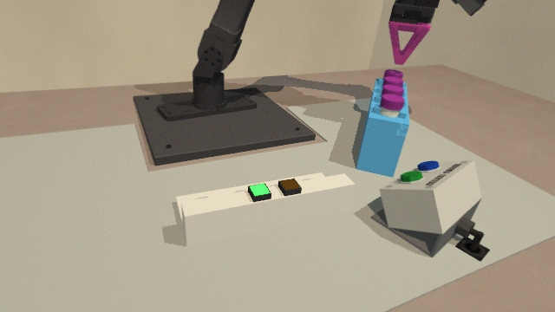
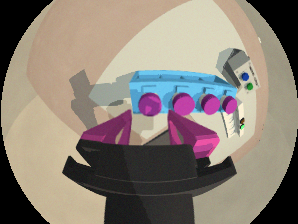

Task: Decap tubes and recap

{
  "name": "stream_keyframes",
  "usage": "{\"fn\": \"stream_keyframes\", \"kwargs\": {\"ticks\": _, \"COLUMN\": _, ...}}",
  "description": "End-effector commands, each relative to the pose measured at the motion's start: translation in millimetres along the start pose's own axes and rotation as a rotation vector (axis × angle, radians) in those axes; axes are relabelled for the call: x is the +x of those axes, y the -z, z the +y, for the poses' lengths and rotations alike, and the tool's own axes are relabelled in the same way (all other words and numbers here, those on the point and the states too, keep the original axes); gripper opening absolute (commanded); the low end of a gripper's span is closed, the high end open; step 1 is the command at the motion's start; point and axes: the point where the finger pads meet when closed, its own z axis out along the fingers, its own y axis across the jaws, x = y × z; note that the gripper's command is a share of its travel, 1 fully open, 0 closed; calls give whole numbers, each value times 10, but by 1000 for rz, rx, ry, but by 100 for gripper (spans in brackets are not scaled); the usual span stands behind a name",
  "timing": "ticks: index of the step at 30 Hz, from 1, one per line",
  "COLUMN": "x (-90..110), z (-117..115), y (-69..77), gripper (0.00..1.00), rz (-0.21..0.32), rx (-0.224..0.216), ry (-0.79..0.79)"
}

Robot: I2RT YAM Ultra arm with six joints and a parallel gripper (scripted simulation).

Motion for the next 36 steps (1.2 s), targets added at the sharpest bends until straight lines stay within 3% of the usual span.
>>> {"fn": "stream_keyframes", "kwargs": {"ticks": 1, "x": 26, "z": -4, "y": 149, "gripper": 49, "rz": -2, "rx": -1, "ry": -2}}
{"fn": "stream_keyframes", "kwargs": {"ticks": 6, "x": 26, "z": -4, "y": 154, "gripper": 49, "rz": -2, "rx": -1, "ry": -2}}
{"fn": "stream_keyframes", "kwargs": {"ticks": 9, "x": 18, "z": -254, "y": 154, "gripper": 49, "rz": -2, "rx": 0, "ry": 199}}
{"fn": "stream_keyframes", "kwargs": {"ticks": 12, "x": 16, "z": -337, "y": 154, "gripper": 49, "rz": -2, "rx": 0, "ry": 199}}
{"fn": "stream_keyframes", "kwargs": {"ticks": 21, "x": -4, "z": -1045, "y": 154, "gripper": 49, "rz": -2, "rx": 2, "ry": 199}}
{"fn": "stream_keyframes", "kwargs": {"ticks": 29, "x": -5, "z": -1046, "y": 95, "gripper": 49, "rz": -2, "rx": 2, "ry": 199}}
{"fn": "stream_keyframes", "kwargs": {"ticks": 36, "x": -5, "z": -1046, "y": -115, "gripper": 49, "rz": -2, "rx": 2, "ry": 199}}
